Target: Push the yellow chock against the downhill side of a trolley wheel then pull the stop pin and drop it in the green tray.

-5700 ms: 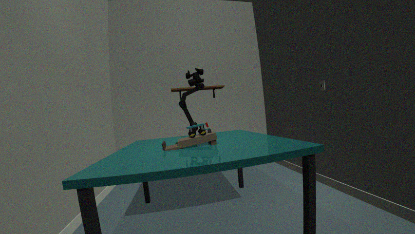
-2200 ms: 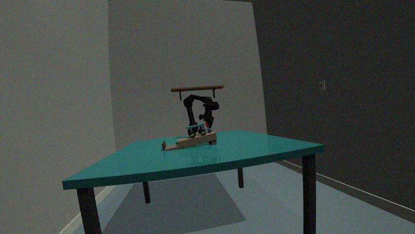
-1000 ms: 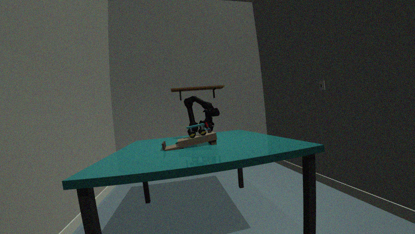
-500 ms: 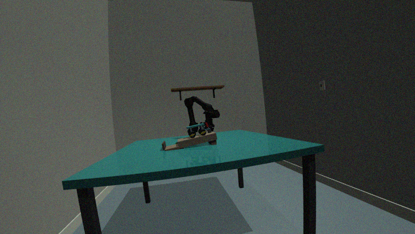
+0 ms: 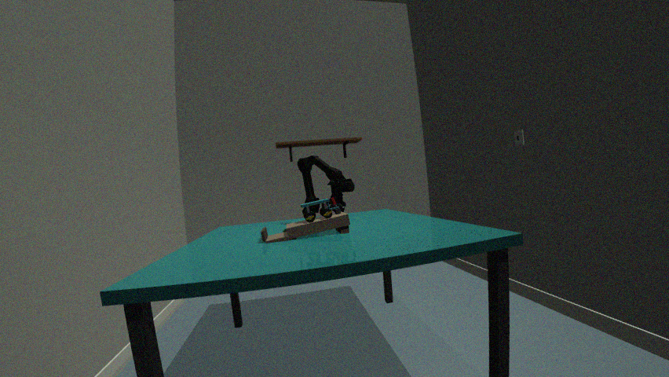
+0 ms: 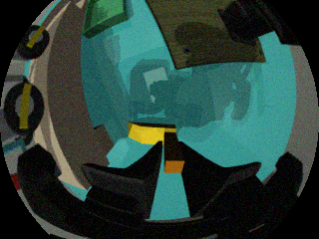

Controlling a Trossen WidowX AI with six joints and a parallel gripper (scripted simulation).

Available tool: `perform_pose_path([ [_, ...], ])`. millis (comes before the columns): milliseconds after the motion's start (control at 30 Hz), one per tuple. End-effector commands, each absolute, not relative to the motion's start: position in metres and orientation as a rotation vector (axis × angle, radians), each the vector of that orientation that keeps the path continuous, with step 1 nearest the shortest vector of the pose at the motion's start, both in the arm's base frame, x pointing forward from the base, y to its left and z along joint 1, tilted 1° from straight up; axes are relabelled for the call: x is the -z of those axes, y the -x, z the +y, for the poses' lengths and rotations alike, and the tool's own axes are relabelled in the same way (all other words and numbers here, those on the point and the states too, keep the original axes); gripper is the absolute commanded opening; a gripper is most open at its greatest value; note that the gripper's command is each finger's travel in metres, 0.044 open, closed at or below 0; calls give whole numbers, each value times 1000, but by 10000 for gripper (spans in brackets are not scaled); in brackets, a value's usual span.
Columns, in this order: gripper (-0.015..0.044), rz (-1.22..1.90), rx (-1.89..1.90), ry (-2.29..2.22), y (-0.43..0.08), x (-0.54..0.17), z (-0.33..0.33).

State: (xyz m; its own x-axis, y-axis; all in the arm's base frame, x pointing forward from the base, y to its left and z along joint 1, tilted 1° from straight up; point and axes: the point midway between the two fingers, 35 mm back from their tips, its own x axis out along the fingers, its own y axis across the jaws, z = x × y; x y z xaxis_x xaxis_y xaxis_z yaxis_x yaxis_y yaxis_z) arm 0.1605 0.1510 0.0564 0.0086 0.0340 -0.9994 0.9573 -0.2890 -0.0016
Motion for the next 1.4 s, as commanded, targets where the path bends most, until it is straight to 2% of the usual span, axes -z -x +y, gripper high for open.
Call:
perform_pose_path([
  [0,39,1079,1402,-1451,-161,-57,151],
  [133,0,1079,1403,-1451,-161,-58,151],
  [1367,0,1072,1409,-1448,-155,-175,145],
])
